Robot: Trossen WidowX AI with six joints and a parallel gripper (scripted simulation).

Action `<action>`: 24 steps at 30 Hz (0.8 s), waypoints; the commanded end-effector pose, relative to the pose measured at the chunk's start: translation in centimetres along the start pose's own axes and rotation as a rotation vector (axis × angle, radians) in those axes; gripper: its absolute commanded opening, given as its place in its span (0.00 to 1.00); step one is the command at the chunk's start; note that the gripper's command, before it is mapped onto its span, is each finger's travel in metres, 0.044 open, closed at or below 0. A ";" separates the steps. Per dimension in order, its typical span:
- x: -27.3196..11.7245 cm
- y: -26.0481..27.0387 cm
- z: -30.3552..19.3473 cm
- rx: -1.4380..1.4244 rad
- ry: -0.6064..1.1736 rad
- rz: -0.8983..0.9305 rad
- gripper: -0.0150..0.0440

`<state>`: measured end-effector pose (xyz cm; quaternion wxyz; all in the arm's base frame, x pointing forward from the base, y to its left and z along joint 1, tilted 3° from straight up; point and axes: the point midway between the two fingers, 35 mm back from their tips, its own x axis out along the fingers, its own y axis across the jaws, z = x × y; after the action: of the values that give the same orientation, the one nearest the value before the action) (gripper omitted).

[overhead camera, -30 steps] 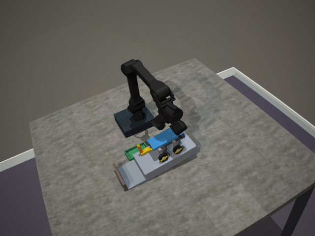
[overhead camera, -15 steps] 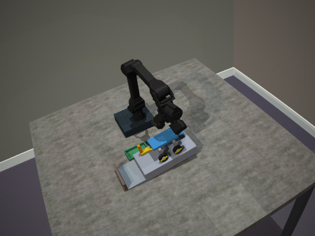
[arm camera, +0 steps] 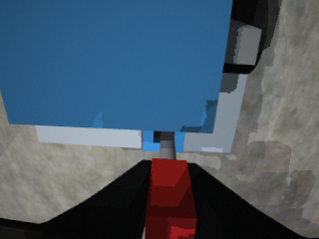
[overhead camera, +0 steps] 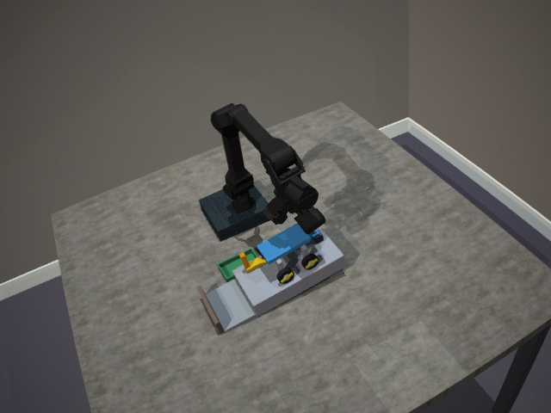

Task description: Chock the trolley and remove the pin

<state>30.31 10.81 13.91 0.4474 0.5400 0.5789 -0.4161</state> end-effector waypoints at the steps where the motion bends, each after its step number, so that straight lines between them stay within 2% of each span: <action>1: -0.5 0.1 -0.2 -0.009 0.009 0.010 0.25; 24: -1.1 0.1 -0.5 -0.009 0.009 0.010 0.25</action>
<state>30.22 10.80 14.69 0.4475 0.5397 0.5794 -0.4155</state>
